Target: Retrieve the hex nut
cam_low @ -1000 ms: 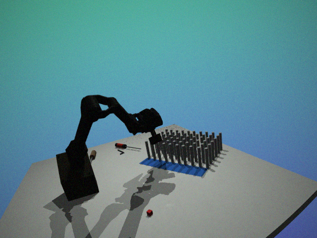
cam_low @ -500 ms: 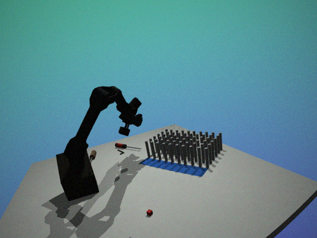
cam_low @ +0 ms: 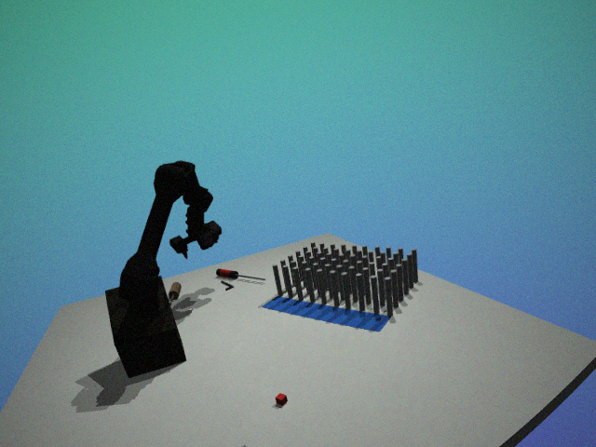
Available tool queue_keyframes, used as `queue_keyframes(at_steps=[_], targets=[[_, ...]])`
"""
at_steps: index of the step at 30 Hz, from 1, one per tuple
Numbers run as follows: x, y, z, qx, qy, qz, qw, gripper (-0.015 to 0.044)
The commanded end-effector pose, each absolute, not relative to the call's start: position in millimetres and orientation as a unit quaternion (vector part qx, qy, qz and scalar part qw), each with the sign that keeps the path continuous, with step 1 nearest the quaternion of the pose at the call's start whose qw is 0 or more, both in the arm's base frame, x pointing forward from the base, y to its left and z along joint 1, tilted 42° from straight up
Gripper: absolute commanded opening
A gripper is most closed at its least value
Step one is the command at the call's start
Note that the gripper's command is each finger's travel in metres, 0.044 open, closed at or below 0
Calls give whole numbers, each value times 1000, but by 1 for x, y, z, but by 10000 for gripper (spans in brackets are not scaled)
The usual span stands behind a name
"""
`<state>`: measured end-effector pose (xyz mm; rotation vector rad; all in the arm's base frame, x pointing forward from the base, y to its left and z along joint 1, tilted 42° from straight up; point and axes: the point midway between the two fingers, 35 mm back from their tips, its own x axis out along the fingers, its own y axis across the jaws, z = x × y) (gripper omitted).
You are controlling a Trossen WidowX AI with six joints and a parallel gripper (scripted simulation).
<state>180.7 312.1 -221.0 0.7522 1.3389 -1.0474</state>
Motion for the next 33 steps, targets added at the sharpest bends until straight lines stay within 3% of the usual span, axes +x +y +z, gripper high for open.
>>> queue_keyframes(at_steps=[1, 9, 33], targets=[[120, 301, -252, 323, 461, -563, 605, 440], [56, 270, -280, 352, 271, -631, 636, 440], [52, 269, -279, 362, 282, -625, 631, 440]])
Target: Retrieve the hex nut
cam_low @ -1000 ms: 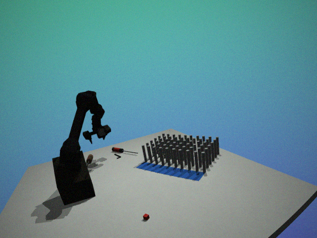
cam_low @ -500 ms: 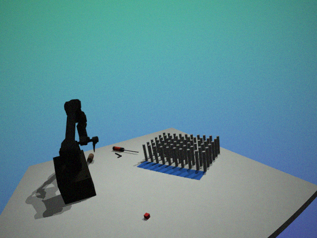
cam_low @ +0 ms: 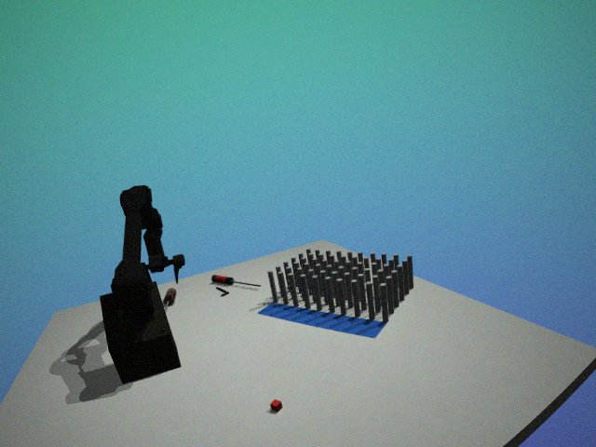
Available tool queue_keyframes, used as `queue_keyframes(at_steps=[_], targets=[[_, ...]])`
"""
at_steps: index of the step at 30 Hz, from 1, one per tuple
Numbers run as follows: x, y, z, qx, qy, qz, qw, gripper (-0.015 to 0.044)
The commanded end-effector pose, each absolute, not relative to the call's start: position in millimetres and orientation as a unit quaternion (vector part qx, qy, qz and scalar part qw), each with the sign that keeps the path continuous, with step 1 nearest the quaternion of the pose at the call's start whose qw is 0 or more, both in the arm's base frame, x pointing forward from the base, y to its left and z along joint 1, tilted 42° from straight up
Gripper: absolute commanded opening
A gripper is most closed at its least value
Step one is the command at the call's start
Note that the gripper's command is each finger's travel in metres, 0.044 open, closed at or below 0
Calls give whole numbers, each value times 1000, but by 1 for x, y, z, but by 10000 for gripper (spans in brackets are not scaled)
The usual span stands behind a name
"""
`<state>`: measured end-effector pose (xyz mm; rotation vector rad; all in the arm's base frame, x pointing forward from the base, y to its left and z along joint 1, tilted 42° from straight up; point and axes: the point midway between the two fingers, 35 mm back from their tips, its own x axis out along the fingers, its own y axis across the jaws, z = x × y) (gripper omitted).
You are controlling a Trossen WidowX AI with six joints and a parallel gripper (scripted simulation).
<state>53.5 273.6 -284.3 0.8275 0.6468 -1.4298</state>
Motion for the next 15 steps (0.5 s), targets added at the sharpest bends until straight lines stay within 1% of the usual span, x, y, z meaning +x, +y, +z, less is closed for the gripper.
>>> queue_keyframes(at_steps=[1, 10, 13, 15], targets=[[50, 264, -274, 361, 282, -626, 631, 440], [37, 207, -232, 353, 287, -627, 632, 440], [36, 202, -228, 353, 288, -627, 632, 440], [36, 202, -228, 353, 288, -627, 632, 387]])
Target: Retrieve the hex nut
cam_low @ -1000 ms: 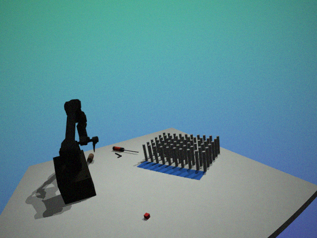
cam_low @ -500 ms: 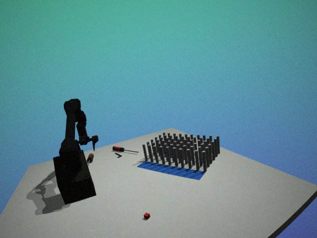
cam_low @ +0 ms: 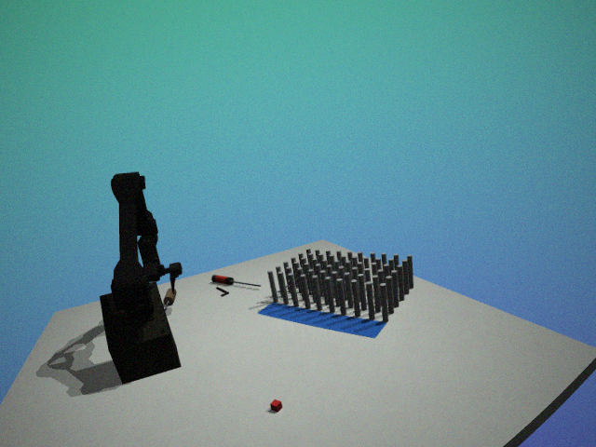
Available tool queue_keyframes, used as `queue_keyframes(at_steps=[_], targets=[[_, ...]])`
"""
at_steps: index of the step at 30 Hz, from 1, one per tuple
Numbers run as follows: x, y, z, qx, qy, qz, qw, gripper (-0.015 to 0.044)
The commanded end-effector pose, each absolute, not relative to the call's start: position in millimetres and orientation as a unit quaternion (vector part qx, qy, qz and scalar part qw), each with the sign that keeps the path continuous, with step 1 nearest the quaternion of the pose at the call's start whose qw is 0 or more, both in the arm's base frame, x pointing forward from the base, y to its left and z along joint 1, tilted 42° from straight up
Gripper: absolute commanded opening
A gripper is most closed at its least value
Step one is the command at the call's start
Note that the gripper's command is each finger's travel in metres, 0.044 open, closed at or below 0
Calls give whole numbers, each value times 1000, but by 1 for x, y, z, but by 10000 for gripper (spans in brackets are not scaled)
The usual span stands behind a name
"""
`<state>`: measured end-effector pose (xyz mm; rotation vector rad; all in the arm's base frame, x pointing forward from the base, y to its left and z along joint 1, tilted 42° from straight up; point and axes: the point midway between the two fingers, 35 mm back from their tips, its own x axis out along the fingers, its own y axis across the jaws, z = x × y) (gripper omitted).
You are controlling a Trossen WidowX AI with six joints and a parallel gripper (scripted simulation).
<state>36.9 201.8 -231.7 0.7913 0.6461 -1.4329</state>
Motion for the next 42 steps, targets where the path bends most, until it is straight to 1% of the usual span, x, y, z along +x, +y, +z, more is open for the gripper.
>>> queue_keyframes(at_steps=[1, 4, 5, 13, 42], targets=[[36, 202, -228, 353, 288, -627, 632, 361], [36, 202, -228, 353, 288, -627, 632, 282], [36, 202, -228, 353, 288, -627, 632, 280], [36, 201, -229, 353, 287, -627, 632, 280], [39, 172, -266, 358, 281, -626, 633, 280]])
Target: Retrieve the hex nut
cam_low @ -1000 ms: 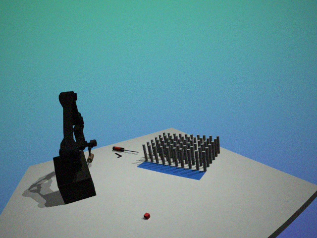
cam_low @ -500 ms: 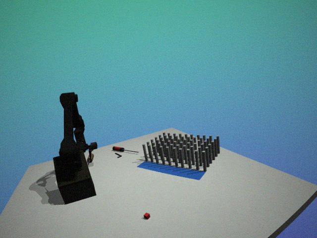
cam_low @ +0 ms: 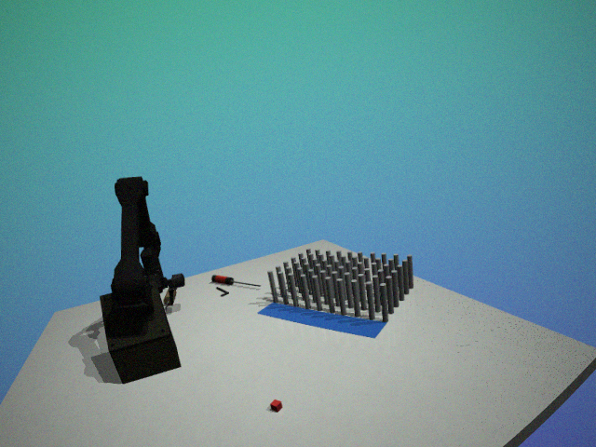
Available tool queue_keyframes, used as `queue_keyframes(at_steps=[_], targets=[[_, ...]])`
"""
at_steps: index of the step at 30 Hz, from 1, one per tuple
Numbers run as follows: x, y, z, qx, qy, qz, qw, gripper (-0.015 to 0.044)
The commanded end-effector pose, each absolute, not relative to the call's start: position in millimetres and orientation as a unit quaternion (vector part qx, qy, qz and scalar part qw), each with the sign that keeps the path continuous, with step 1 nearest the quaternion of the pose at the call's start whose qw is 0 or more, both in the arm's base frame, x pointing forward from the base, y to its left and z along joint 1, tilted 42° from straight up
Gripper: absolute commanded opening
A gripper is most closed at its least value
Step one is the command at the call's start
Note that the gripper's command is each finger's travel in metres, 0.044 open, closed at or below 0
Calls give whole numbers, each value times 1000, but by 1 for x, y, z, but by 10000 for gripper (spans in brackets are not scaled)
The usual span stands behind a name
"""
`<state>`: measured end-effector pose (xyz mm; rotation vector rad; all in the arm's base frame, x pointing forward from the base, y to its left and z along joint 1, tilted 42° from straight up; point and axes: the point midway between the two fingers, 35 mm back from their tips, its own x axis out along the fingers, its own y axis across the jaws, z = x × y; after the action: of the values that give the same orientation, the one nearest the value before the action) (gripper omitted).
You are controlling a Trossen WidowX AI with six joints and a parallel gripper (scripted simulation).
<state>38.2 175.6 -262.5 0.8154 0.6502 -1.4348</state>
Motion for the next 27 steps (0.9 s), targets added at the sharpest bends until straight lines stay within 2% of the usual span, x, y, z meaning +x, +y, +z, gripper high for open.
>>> queue_keyframes(at_steps=[1, 15, 25, 27], targets=[[39, 170, -267, 358, 281, -626, 633, 280], [39, 156, -282, 360, 278, -626, 633, 280], [39, 156, -282, 360, 278, -626, 633, 18], [39, 156, -282, 360, 278, -626, 633, 4]])
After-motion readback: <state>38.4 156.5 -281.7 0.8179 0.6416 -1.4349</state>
